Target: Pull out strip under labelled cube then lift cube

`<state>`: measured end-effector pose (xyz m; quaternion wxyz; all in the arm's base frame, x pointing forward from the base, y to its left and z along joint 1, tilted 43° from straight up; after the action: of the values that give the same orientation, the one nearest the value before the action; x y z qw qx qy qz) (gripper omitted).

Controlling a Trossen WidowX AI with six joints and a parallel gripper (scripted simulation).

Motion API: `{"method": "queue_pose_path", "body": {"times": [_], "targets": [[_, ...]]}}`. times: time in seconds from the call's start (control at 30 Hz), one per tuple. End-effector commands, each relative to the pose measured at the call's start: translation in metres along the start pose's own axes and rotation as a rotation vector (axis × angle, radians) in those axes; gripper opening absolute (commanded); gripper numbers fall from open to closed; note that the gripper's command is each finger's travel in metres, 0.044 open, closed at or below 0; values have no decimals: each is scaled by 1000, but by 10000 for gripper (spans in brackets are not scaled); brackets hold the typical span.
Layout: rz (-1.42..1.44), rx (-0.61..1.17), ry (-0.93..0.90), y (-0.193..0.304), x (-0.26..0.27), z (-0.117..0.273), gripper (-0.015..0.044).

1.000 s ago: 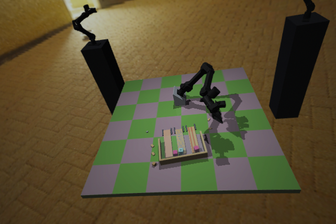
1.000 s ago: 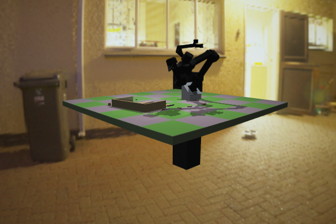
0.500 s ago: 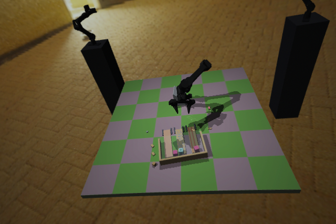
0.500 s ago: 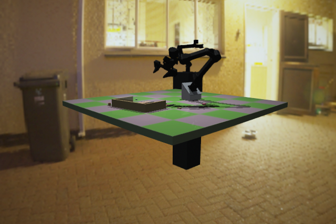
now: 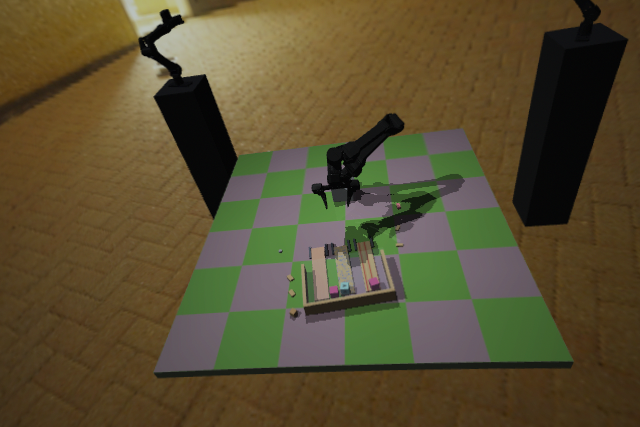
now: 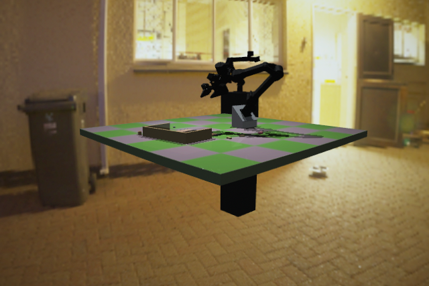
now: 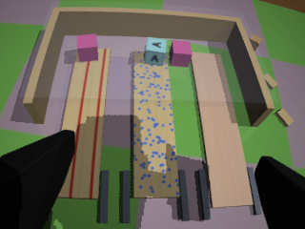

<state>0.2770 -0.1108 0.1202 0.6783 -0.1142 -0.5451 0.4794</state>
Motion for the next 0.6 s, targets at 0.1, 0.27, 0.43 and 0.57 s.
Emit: {"method": "queue_pose_path", "body": {"times": [0.1,0.27,0.43,0.57], "targets": [[-5,128,3,-9,-7,-23,269],[15,330,-4,-14,-13,-59,137],[51,550,-31,-10,-14,-94,6],[88,734,-70,0,-10,-119,0]]}}
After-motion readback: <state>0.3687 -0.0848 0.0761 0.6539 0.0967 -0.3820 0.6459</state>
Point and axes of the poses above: the point midway between the two fingers, 35 mm back from their tips, its own z axis back along the fingers, its own x axis across the jaws, y = z × x, the point moved 3 cm from there along z, back along the fingers, and after that the axes turned 4 degrees about z, right-handed, at the moved point
